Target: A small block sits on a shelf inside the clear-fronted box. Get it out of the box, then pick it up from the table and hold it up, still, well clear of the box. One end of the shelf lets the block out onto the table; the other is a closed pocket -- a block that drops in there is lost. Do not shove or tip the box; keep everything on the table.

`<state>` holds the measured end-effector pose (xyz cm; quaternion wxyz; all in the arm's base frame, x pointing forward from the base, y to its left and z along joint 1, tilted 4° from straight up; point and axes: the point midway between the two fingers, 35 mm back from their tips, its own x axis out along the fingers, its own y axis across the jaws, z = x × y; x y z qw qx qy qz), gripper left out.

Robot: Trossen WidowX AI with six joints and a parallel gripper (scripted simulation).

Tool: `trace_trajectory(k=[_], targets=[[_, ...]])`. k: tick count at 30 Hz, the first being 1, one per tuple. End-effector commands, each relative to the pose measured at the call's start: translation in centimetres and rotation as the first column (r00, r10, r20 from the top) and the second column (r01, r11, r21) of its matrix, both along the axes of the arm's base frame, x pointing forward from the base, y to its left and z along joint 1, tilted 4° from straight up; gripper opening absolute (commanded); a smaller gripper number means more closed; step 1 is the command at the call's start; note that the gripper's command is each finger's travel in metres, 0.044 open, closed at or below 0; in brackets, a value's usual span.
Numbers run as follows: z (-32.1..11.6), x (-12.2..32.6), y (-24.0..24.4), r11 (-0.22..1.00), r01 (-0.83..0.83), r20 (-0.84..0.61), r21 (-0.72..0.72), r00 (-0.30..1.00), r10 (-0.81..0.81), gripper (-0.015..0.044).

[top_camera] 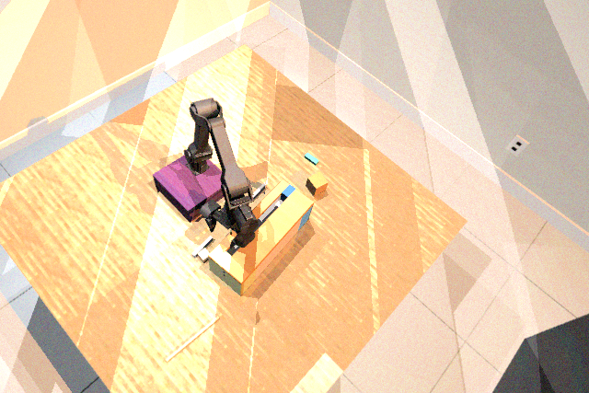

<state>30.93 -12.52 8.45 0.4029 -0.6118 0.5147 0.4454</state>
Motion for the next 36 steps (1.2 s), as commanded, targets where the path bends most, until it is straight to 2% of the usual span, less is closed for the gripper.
trace_trajectory(k=[1,4,7,9,15,20,24,27,36], targets=[[1.7,-0.2,0.0,1.0,-0.004,-0.001,0.0,1.0,0.004,0.04],[1.3,0.1,-0.1,1.0,0.001,0.013,-0.004,1.0,-0.001,0.04],[2.8,0.4,-2.1,0.999,0.04,0.091,-0.025,0.995,-0.038,0.0321],[2.9,0.3,-2.5,0.985,0.172,0.138,0.014,0.975,-0.172,0.0285],[2.7,0.0,-2.9,0.827,0.537,0.208,0.168,0.8,-0.562,0.0285],[2.4,-0.5,-3.4,0.436,0.826,0.178,0.357,0.398,-0.9,0.0285],[2.2,-0.8,-3.8,0.032,0.885,0.074,0.464,-0.003,-0.997,0.0285],[2.1,-1.1,-4.1,-0.256,0.828,-0.026,0.499,-0.281,-0.959,0.0285],[2.1,-1.5,-4.6,-0.667,0.575,-0.203,0.474,-0.665,-0.718,0.0285]])
